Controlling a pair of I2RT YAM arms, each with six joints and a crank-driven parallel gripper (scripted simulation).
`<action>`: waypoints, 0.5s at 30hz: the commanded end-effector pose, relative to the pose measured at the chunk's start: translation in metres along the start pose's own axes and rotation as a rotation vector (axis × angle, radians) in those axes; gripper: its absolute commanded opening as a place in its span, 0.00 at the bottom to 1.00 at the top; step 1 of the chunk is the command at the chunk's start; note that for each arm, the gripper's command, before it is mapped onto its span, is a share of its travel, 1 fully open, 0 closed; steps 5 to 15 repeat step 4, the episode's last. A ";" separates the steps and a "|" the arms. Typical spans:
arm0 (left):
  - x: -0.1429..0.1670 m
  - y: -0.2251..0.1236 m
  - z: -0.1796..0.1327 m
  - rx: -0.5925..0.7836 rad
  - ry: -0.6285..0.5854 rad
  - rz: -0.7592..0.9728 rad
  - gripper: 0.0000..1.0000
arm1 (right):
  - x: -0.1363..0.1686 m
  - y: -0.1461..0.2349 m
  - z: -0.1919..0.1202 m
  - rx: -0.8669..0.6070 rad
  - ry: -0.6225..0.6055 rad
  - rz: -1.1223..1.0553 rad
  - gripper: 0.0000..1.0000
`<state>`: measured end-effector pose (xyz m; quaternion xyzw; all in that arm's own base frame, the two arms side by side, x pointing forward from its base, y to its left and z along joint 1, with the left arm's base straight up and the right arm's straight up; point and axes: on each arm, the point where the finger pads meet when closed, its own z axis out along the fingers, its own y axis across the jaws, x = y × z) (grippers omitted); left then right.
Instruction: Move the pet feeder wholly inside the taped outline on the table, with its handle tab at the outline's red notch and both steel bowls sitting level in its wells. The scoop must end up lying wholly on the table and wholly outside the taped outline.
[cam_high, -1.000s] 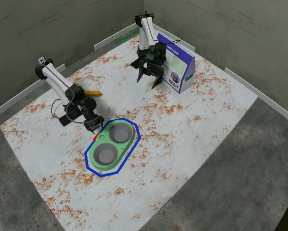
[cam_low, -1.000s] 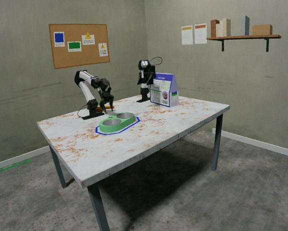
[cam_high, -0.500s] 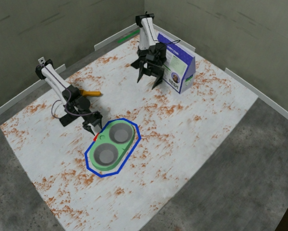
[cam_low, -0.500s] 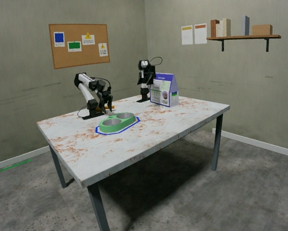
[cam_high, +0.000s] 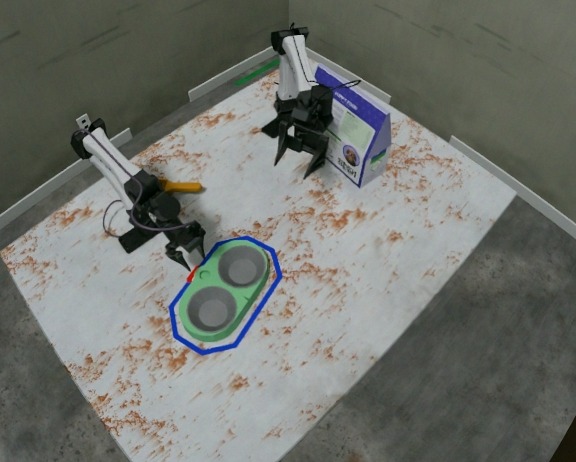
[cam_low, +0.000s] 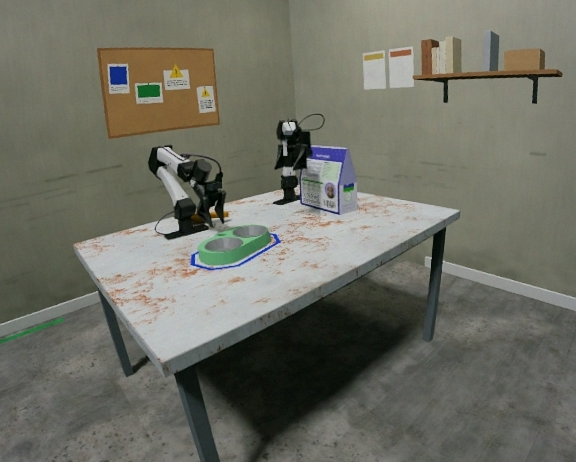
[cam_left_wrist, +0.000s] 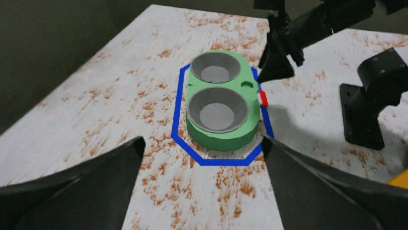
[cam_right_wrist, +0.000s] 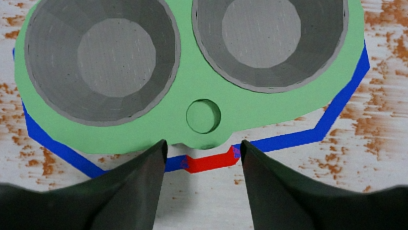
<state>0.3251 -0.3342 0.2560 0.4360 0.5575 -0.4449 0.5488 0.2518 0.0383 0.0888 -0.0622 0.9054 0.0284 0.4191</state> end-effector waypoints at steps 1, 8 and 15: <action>-0.006 0.000 0.000 0.001 -0.011 0.011 1.00 | -0.004 0.002 0.000 -0.012 -0.013 -0.009 0.60; -0.006 0.000 0.000 0.001 -0.011 0.011 1.00 | -0.004 0.002 0.000 -0.012 -0.013 -0.009 0.60; -0.006 0.000 0.000 0.001 -0.011 0.011 1.00 | -0.004 0.002 0.000 -0.012 -0.013 -0.009 0.60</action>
